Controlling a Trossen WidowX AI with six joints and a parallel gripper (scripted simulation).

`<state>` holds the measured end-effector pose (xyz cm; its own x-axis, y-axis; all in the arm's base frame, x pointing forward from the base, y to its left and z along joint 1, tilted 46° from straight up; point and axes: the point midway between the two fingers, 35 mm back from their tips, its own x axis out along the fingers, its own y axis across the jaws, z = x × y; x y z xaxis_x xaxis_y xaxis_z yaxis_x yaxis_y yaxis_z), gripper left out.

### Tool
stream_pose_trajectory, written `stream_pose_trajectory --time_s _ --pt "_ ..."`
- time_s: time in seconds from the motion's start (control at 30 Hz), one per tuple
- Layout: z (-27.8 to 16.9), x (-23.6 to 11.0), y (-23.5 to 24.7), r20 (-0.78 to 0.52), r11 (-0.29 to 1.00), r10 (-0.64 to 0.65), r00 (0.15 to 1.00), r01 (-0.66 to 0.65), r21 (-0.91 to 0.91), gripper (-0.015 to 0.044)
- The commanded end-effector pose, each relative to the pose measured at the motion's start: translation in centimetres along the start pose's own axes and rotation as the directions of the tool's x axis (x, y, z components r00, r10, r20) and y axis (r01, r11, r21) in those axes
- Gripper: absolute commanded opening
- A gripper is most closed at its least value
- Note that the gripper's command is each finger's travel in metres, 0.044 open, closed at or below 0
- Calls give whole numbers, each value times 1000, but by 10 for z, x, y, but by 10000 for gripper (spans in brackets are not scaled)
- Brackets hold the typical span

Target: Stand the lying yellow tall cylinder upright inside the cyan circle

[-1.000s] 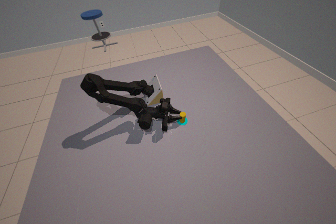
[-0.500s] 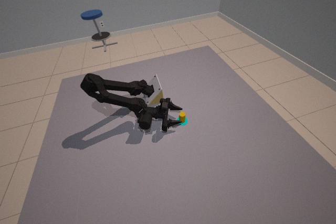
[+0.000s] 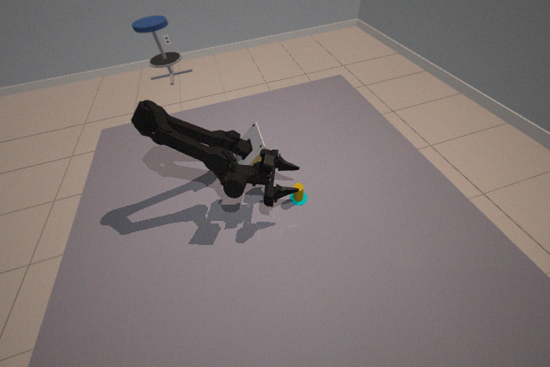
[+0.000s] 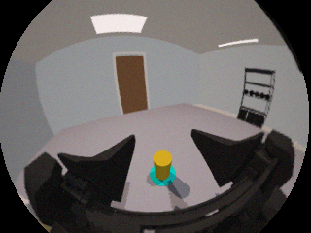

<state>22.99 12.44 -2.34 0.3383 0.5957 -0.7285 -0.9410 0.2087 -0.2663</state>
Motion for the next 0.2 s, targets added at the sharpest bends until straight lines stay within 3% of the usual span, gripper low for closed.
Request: stream_pose_trajectory --time_s 0.0,0.17 --pt "18 -2 -1 7 1000 -7 1000 7 2 400" --pt "32 -4 1 8 1000 -5 1000 5 8 400"
